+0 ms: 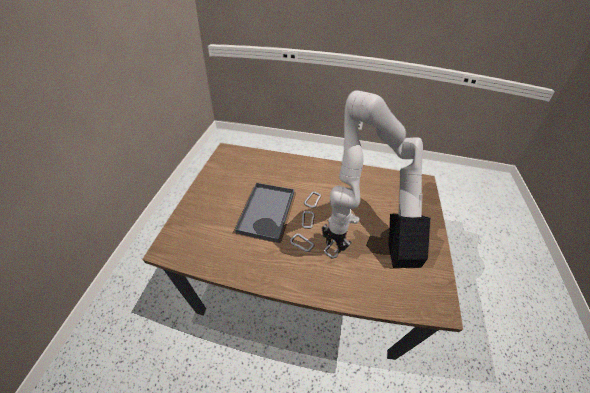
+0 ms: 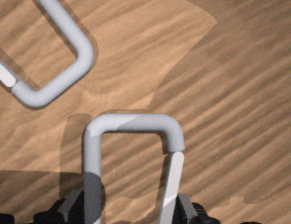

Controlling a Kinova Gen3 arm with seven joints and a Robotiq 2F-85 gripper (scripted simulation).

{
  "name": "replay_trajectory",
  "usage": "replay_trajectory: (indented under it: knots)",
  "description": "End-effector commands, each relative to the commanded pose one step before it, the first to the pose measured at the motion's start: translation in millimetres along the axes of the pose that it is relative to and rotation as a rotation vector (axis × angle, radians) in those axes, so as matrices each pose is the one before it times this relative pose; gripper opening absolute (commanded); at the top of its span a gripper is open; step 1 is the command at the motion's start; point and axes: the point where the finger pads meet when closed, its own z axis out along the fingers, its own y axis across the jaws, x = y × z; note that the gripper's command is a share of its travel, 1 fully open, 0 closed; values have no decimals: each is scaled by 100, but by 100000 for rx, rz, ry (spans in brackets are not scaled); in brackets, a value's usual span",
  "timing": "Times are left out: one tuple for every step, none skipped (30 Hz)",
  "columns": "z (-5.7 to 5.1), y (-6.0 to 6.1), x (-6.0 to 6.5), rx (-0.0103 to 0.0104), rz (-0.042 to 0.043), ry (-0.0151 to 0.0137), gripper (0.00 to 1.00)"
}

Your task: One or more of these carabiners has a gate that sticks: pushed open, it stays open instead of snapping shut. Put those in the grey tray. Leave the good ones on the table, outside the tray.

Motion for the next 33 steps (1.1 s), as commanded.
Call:
replay_trajectory:
  knots:
    - [-56, -6, -59, 23, -3, -158, 57]
    - [0, 0, 0, 0, 0, 0, 57]
    - [0, 0, 0, 0, 0, 0, 57]
    - [0, 0, 0, 0, 0, 0, 57]
    - [0, 0, 0, 0, 0, 0, 57]
    - [0, 0, 0, 0, 0, 0, 57]
    - [0, 0, 0, 0, 0, 0, 57]
    - [0, 0, 0, 0, 0, 0, 57]
    - [0, 0, 0, 0, 0, 0, 57]
    - [0, 0, 0, 0, 0, 0, 57]
    - [0, 0, 0, 0, 0, 0, 57]
    - [0, 0, 0, 0, 0, 0, 57]
    - [0, 0, 0, 0, 0, 0, 57]
    - [-4, 1, -2, 0, -3, -6, 100]
    - [0, 0, 0, 0, 0, 0, 100]
    - [0, 0, 0, 0, 0, 0, 100]
    - [0, 0, 0, 0, 0, 0, 100]
    - [0, 0, 0, 0, 0, 0, 100]
    - [0, 0, 0, 0, 0, 0, 100]
    - [0, 0, 0, 0, 0, 0, 100]
    - [0, 0, 0, 0, 0, 0, 100]
    - [0, 0, 0, 0, 0, 0, 100]
    - [0, 0, 0, 0, 0, 0, 100]
    - [0, 0, 0, 0, 0, 0, 100]
    - [0, 0, 0, 0, 0, 0, 100]
    - [0, 0, 0, 0, 0, 0, 100]
    - [0, 0, 0, 0, 0, 0, 100]
    - [0, 0, 0, 0, 0, 0, 100]
    - [0, 0, 0, 0, 0, 0, 100]
    - [0, 0, 0, 0, 0, 0, 100]
    - [-1, 0, -1, 1, 0, -3, 100]
    - [0, 0, 0, 0, 0, 0, 100]
    - [0, 0, 0, 0, 0, 0, 100]
